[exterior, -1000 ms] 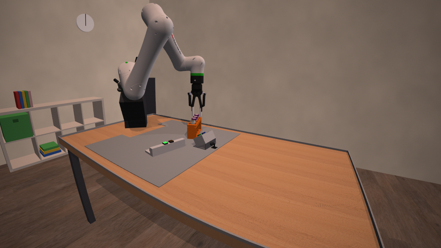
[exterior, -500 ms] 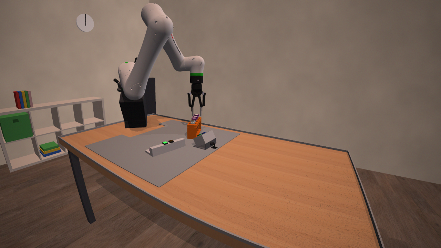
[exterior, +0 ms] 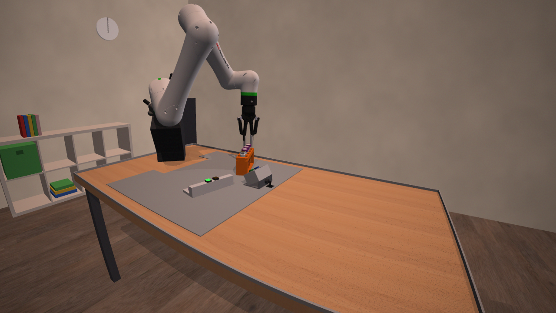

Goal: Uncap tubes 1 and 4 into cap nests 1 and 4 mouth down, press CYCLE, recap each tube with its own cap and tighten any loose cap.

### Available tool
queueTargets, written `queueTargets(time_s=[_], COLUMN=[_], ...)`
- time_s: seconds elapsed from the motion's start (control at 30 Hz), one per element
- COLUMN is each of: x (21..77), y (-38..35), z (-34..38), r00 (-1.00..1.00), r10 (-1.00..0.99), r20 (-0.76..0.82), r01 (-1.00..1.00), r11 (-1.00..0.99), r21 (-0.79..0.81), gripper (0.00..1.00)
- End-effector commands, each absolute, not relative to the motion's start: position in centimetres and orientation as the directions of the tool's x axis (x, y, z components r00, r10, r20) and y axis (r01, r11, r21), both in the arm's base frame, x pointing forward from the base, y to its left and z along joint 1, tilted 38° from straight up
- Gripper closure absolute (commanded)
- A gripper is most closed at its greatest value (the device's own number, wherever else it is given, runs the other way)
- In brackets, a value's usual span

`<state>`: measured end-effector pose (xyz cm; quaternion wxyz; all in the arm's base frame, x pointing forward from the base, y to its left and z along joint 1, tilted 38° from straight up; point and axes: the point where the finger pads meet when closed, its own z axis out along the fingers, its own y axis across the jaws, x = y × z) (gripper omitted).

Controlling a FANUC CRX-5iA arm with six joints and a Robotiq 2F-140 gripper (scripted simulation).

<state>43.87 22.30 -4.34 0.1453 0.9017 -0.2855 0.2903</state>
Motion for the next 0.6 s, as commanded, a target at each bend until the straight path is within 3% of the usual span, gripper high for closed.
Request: queueTargets(time_s=[0.0,0.17,0.57], x=[43.86,43.86,43.87], y=[22.3,22.3,22.29], z=[-4.34,-4.34,-4.37], r00=[0.668,0.668,0.218], r10=[-0.431,-0.431,-0.802], r20=[0.606,0.606,0.556], r01=[-0.599,-0.599,-0.871], r11=[-0.795,-0.795,-0.417], r21=[0.096,0.096,-0.26], gripper=[1.0,1.0,1.0])
